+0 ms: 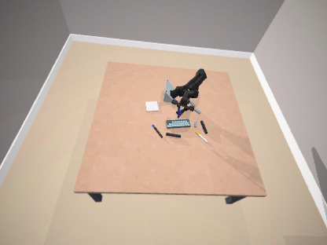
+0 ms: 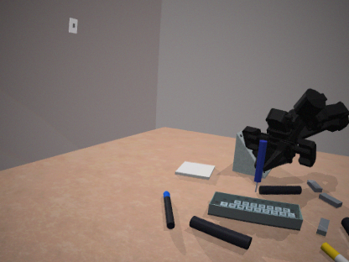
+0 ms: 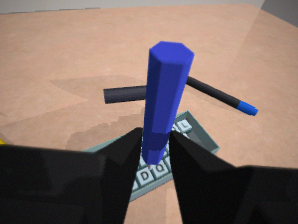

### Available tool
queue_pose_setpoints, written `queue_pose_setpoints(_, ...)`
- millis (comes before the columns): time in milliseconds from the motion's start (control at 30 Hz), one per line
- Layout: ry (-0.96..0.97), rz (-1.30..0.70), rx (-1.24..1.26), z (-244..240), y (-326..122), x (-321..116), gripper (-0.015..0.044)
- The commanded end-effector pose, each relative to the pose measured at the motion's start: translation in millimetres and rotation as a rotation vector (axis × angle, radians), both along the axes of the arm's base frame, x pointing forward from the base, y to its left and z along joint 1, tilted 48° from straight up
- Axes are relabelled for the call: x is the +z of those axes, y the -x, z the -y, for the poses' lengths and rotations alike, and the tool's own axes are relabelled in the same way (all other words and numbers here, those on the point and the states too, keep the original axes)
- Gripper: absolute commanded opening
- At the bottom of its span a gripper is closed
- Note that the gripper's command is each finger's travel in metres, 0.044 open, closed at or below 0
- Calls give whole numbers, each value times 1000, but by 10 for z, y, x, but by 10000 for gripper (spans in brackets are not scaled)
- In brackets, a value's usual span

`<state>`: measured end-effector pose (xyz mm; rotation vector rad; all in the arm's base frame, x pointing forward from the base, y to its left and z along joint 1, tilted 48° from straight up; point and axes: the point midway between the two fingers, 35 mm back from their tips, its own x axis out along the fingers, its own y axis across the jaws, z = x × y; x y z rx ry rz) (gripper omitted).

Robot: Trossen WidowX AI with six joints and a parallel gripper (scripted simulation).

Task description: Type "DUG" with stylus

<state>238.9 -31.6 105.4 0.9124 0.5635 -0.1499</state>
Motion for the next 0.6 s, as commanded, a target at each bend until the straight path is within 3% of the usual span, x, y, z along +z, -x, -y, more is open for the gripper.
queue_pose_setpoints(0,2,6,-2,-50,-5,94,0)
queue_pose_setpoints(567,2,16,0,-225,49,319,0)
